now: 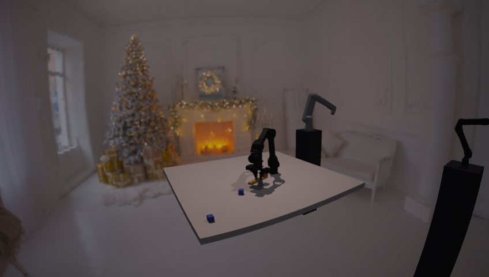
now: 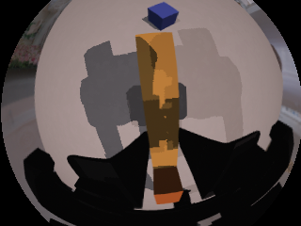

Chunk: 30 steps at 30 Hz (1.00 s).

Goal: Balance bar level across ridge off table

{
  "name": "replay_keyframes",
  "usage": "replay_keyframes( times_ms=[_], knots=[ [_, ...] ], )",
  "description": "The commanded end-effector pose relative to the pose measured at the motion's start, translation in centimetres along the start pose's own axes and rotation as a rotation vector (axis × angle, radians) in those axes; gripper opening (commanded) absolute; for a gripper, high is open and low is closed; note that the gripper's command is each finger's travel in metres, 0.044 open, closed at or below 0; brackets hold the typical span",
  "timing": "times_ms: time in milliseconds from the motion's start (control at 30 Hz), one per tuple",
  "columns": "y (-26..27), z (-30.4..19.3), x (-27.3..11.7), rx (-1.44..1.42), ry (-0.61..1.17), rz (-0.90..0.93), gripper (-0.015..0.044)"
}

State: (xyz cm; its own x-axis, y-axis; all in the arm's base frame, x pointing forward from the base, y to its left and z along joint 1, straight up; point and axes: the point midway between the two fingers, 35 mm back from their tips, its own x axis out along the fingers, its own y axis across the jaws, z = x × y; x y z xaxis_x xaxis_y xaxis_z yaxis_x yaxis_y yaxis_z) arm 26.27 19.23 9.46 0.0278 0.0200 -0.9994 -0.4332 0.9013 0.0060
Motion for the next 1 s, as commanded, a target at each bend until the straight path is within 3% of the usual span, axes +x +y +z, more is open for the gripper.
replay_keyframes(
  times_ms=[0,967],
  knots=[
    [0.00,-0.02,0.33,-0.001,0.004,0.000,0.0000],
    [0.00,0.01,0.58,-0.001,0.004,-0.001,0.0000]
  ],
)
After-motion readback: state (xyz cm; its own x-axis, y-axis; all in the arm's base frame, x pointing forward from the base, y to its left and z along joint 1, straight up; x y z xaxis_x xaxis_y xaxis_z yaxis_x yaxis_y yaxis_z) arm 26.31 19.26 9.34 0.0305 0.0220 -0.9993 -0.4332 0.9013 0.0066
